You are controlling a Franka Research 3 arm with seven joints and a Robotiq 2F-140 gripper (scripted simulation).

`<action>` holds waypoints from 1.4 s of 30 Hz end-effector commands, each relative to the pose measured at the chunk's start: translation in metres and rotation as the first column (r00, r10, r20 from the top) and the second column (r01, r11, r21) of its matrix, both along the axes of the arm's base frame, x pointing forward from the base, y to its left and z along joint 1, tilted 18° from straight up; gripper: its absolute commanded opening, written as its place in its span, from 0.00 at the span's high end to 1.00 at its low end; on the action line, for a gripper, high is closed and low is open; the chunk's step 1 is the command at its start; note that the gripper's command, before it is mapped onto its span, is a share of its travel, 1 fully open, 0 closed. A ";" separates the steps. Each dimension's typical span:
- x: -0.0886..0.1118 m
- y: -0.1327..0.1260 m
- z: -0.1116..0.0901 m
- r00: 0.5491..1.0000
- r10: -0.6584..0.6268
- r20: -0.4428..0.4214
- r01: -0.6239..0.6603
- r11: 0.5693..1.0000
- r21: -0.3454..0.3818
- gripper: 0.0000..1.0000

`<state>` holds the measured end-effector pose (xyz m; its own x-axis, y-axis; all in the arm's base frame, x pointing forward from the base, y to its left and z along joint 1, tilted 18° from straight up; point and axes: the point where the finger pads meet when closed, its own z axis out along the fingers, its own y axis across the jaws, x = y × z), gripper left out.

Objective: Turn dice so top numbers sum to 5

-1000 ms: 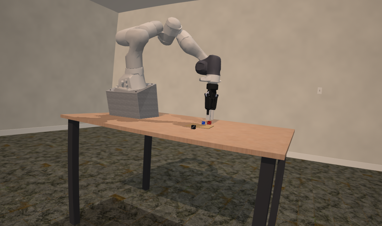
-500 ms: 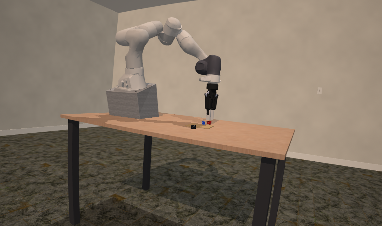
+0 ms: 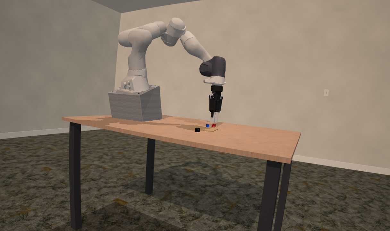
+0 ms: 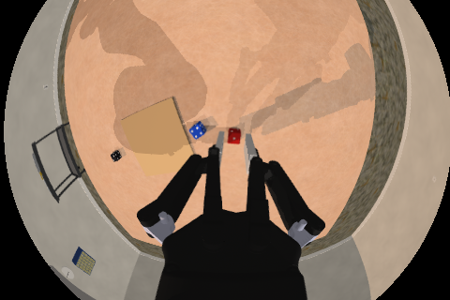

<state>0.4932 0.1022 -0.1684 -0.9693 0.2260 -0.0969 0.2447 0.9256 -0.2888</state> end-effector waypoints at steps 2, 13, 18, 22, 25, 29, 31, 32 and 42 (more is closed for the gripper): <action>0.001 -0.001 0.000 1.000 0.003 0.001 -0.003 1.000 0.000 0.79; 0.001 -0.001 0.000 1.000 0.003 0.001 -0.003 1.000 0.000 0.79; 0.001 -0.001 0.000 1.000 0.003 0.001 -0.003 1.000 0.000 0.79; 0.001 -0.001 0.000 1.000 0.003 0.001 -0.003 1.000 0.000 0.79; 0.001 -0.001 0.000 1.000 0.003 0.001 -0.003 1.000 0.000 0.79; 0.001 -0.001 0.000 1.000 0.003 0.001 -0.003 1.000 0.000 0.79; 0.001 -0.001 0.000 1.000 0.003 0.001 -0.003 1.000 0.000 0.79; 0.001 -0.001 0.000 1.000 0.003 0.001 -0.003 1.000 0.000 0.79; 0.001 -0.002 -0.005 1.000 0.003 0.001 -0.003 1.000 0.000 0.79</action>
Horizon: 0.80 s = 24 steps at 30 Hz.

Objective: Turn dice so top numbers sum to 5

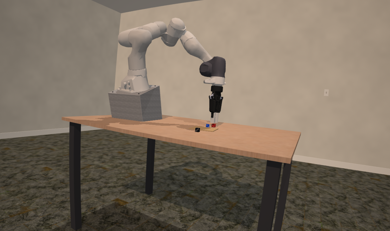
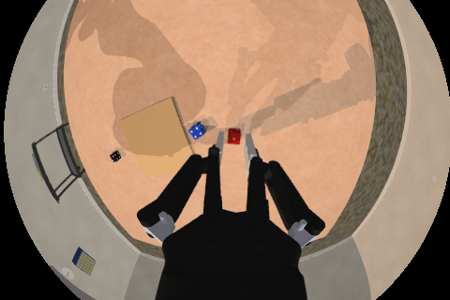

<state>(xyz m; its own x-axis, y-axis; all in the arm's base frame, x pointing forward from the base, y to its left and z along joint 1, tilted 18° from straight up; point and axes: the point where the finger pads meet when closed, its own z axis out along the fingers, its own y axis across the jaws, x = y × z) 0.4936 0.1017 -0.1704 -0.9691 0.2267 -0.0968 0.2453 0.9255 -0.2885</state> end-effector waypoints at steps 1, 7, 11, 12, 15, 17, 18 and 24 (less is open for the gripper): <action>0.000 -0.002 -0.004 1.000 0.004 0.001 -0.004 1.000 0.000 0.79; 0.001 -0.003 -0.009 1.000 0.004 0.001 -0.004 1.000 0.000 0.79; 0.001 -0.005 -0.015 1.000 0.004 0.001 -0.004 1.000 0.000 0.79; 0.001 -0.006 -0.017 1.000 0.004 0.001 -0.004 1.000 0.000 0.79; 0.001 -0.007 -0.020 1.000 0.004 0.001 -0.004 1.000 0.000 0.79; 0.001 -0.007 -0.022 1.000 0.004 0.001 -0.004 1.000 0.000 0.79; 0.001 -0.008 -0.022 1.000 0.004 0.001 -0.004 1.000 0.000 0.79; 0.001 -0.008 -0.023 1.000 0.004 0.001 -0.004 1.000 0.000 0.79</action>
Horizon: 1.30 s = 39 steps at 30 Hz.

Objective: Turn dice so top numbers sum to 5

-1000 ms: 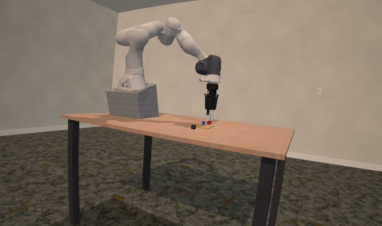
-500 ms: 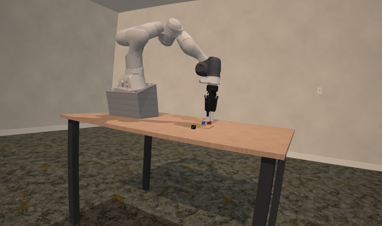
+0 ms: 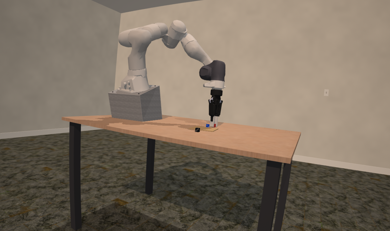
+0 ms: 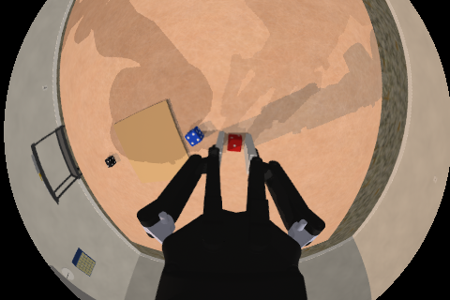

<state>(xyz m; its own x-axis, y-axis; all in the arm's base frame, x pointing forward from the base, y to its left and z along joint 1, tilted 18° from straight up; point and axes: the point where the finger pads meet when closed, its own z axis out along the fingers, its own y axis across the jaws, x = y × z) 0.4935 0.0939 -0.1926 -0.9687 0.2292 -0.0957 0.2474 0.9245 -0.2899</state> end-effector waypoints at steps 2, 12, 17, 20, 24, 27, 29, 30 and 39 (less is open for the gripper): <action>0.001 0.000 -0.001 1.000 0.006 0.002 -0.006 1.000 0.001 0.79; 0.001 0.000 -0.001 1.000 0.006 0.002 -0.006 1.000 0.001 0.79; 0.001 0.000 -0.001 1.000 0.006 0.002 -0.006 1.000 0.001 0.79; 0.001 0.000 -0.001 1.000 0.006 0.002 -0.006 1.000 0.001 0.79; 0.001 0.000 -0.001 1.000 0.006 0.002 -0.006 1.000 0.001 0.79; 0.001 0.000 -0.001 1.000 0.006 0.002 -0.006 1.000 0.001 0.79; 0.001 0.000 -0.001 1.000 0.006 0.002 -0.006 1.000 0.001 0.79; 0.001 0.000 -0.001 1.000 0.006 0.002 -0.006 1.000 0.001 0.79; 0.001 0.000 -0.001 1.000 0.006 0.002 -0.006 1.000 0.001 0.91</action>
<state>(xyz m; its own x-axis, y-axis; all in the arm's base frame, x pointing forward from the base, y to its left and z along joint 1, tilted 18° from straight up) 0.4942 0.0942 -0.1929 -0.9692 0.2265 -0.0969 0.2451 0.9255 -0.2887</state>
